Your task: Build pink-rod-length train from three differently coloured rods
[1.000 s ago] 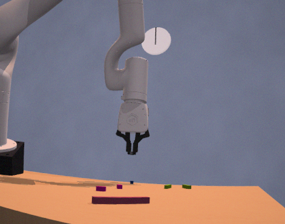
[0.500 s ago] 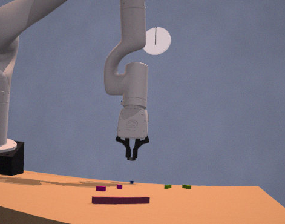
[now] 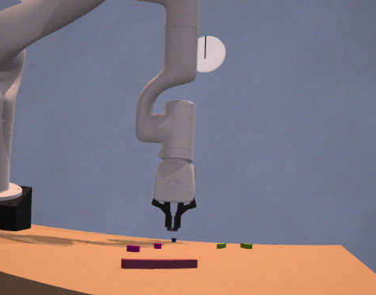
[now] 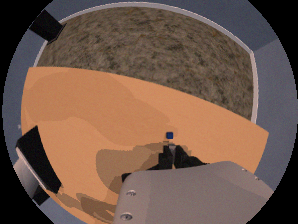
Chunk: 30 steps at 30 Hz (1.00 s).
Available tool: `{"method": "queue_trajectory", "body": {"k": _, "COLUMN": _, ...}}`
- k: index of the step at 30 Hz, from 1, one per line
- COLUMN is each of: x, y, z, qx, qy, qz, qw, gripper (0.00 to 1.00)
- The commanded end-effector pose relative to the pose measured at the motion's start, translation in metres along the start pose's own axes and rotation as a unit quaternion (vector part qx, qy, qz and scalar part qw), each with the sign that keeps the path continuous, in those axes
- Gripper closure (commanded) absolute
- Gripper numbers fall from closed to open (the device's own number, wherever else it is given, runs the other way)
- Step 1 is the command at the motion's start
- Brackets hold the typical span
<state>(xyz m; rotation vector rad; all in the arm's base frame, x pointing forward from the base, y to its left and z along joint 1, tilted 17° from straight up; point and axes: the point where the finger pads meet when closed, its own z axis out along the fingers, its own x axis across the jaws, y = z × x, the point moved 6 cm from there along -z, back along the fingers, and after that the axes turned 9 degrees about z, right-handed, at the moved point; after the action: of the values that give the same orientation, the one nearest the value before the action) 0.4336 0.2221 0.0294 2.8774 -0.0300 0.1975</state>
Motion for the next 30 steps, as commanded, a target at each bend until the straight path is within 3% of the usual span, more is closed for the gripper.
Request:
{"method": "queue_trajectory", "body": {"k": 1, "x": 0.0012, "y": -0.0007, "z": 0.0132, "qx": 0.001, "qy": 0.004, "qz": 0.001, "qw": 1.000, "gripper": 0.96}}
{"method": "queue_trajectory", "body": {"k": 30, "x": 0.0012, "y": -0.0007, "z": 0.0160, "qx": 0.001, "qy": 0.004, "qz": 0.001, "qw": 1.000, "gripper": 0.96}}
